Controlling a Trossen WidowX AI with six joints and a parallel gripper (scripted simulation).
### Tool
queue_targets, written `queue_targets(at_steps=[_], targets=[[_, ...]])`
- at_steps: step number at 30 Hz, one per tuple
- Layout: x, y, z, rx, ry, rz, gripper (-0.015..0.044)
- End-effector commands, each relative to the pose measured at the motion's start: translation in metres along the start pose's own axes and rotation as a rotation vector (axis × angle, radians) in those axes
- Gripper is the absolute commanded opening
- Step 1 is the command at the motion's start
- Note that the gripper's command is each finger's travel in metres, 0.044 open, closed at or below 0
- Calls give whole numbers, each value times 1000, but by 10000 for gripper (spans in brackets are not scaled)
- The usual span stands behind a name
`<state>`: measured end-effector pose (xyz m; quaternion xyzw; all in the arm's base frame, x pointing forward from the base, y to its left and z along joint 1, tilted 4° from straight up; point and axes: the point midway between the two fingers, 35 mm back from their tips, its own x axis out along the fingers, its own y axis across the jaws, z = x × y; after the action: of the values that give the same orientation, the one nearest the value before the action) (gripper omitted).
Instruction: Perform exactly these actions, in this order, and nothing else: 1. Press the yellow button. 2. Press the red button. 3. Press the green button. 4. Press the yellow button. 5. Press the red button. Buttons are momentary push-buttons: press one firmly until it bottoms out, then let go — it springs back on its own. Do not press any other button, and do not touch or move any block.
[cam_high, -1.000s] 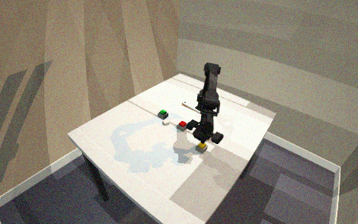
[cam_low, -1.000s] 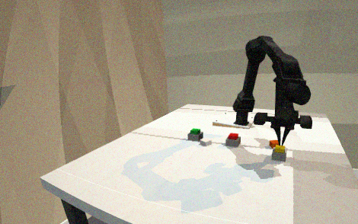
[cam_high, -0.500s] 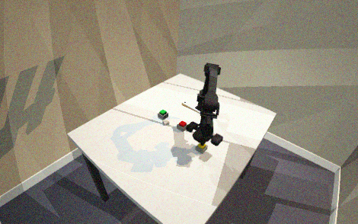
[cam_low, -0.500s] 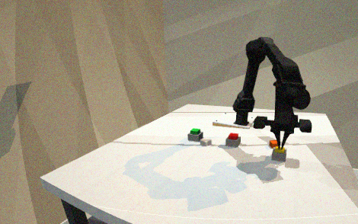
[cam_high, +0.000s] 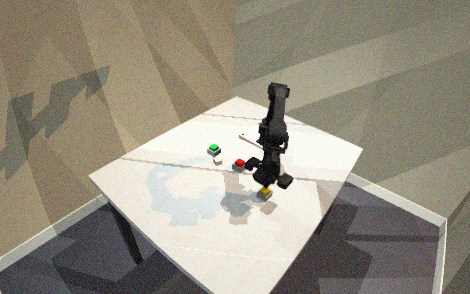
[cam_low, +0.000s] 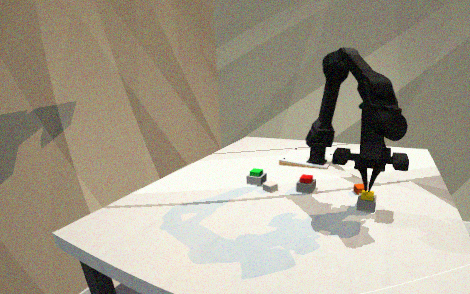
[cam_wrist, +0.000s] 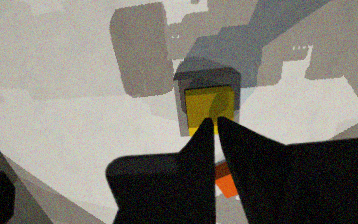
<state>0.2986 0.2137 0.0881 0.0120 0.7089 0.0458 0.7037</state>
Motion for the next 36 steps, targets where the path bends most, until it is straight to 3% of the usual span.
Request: queue_targets(at_steps=[1, 5, 11, 16, 21, 28, 36], targets=[[-21, 1, 3, -1, -23, 7, 20], [-23, 1, 3, -1, -23, 7, 20], [-81, 1, 2, -1, -23, 6, 20], [-83, -2, 1, -1, -23, 6, 20], [-89, -78, -10, -1, -23, -2, 20], [-82, -175, -63, -1, -18, -9, 20], [-72, -182, -68, -1, -18, -9, 20]])
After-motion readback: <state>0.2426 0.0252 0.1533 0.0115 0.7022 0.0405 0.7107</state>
